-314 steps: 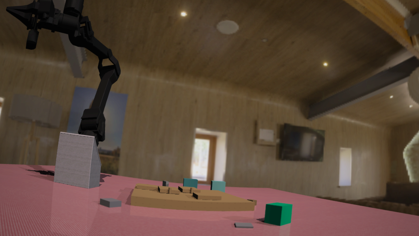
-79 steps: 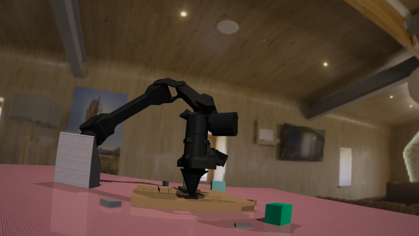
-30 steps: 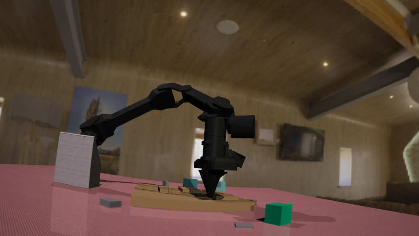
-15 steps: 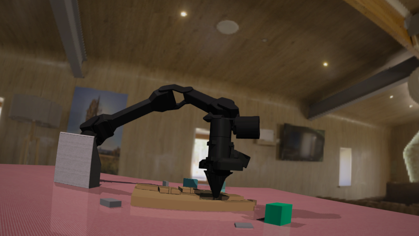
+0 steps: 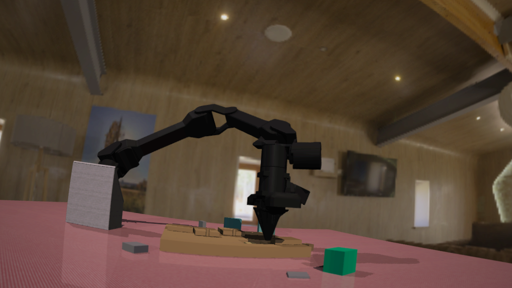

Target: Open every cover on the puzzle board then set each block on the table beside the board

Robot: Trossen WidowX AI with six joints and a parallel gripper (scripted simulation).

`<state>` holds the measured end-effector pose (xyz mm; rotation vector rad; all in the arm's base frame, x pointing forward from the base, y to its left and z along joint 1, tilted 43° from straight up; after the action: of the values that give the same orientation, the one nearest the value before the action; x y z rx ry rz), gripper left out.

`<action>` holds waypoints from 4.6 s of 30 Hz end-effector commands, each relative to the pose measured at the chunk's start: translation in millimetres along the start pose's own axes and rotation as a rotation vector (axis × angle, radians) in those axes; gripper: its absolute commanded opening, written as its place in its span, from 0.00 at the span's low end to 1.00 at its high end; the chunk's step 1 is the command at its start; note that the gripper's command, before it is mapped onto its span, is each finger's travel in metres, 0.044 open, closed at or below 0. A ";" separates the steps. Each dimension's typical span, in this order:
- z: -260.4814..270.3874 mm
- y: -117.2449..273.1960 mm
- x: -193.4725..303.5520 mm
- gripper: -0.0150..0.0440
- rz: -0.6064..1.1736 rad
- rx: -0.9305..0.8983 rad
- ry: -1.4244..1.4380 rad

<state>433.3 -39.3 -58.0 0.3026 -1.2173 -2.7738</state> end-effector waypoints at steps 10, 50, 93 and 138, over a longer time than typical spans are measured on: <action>-0.1 16.0 -4.3 0.25 -0.004 -0.001 0.004; 16.7 58.1 64.6 0.25 0.001 0.006 0.646; 66.0 52.9 185.9 0.25 0.002 -0.008 1.566; 65.0 14.3 185.1 0.25 0.002 -0.007 1.566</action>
<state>240.6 -37.3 -27.9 1.8774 -0.6554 -1.5047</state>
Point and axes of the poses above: the point midway between the two fingers, 35 mm back from their tips, its own y axis back along the fingers, its own z axis across the jaws, x = y × z, the point moved 4 cm from there along y, back along the fingers
